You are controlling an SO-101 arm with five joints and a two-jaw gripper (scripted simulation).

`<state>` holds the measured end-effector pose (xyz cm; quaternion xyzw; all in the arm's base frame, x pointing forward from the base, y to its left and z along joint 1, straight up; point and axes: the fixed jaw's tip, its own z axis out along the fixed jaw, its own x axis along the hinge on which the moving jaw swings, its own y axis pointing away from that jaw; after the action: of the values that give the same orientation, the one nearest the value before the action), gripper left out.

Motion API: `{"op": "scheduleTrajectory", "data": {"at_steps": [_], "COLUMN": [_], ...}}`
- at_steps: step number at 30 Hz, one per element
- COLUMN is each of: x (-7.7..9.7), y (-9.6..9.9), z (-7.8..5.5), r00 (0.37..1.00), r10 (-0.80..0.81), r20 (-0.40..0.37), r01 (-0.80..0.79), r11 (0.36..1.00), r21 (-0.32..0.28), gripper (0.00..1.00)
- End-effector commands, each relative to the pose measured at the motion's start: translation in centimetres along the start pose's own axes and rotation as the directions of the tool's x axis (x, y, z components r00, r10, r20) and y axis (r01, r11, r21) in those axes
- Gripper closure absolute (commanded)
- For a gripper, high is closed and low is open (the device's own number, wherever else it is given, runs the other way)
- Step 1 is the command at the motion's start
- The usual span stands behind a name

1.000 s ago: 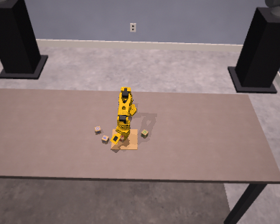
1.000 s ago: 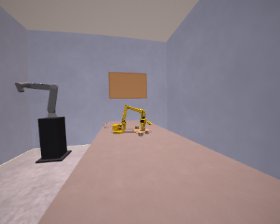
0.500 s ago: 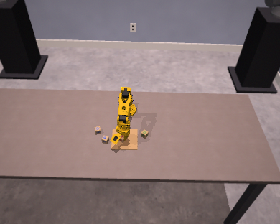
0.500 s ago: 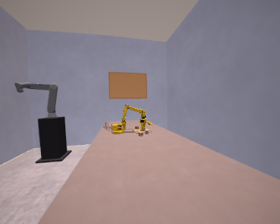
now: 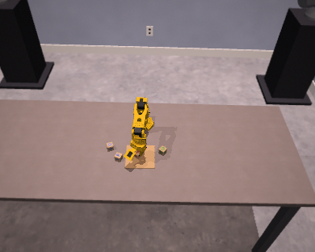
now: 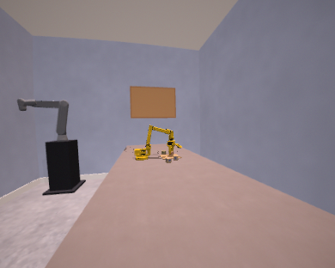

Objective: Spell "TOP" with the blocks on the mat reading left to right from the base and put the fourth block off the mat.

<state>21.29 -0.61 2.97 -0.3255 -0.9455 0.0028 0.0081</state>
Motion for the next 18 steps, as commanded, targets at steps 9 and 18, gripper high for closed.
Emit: {"op": "scheduleTrajectory", "data": {"at_steps": [9,18], "x": [-1.0,-0.8], "y": [0.7,0.7], "z": [-4.9,-5.7], "r00": [0.996,0.996], "r10": [0.003,0.003], "r20": [0.092,0.092], "r01": [0.003,0.003], "r11": [0.998,0.998], "r21": [-0.065,-0.065], "gripper": [1.0,1.0]}}
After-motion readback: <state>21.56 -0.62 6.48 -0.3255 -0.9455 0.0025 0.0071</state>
